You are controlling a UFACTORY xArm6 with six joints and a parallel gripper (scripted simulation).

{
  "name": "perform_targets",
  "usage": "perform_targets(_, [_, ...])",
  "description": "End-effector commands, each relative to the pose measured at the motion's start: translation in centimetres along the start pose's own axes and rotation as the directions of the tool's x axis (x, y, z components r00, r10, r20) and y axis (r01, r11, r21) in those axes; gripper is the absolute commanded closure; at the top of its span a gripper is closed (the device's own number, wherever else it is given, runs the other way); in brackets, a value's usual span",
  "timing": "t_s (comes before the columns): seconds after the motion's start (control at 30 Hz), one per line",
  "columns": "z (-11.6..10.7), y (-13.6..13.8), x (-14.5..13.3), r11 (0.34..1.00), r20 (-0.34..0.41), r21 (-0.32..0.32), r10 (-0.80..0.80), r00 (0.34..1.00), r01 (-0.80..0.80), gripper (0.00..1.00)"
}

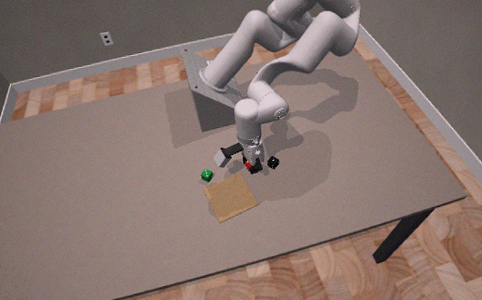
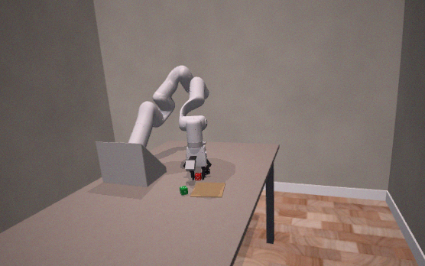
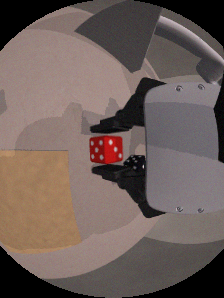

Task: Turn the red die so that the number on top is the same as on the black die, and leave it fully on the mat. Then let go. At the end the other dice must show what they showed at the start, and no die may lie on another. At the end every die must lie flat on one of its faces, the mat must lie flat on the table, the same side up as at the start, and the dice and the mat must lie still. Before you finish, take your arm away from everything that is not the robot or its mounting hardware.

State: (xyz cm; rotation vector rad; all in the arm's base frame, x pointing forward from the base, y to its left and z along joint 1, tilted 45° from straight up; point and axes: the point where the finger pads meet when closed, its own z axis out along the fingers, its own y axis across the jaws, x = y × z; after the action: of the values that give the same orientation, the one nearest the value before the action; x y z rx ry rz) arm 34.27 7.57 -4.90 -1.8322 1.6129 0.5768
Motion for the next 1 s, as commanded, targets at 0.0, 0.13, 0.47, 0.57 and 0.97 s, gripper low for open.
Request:
perform_targets(0.0, [-0.07, -0.09, 0.03, 1.000, -0.001, 0.002, -0.001, 1.000, 0.001, 0.53])
perform_targets(0.13, [-0.07, -0.09, 0.03, 1.000, -0.001, 0.002, -0.001, 1.000, 0.001, 0.53])
perform_targets(0.47, [-0.07, -0.09, 0.03, 1.000, -0.001, 0.002, -0.001, 1.000, 0.001, 0.73])
perform_targets(0.57, [-0.07, -0.09, 0.03, 1.000, -0.001, 0.002, -0.001, 1.000, 0.001, 0.73])
perform_targets(0.97, [-0.07, -0.09, 0.03, 1.000, -0.001, 0.002, -0.001, 1.000, 0.001, 0.73])
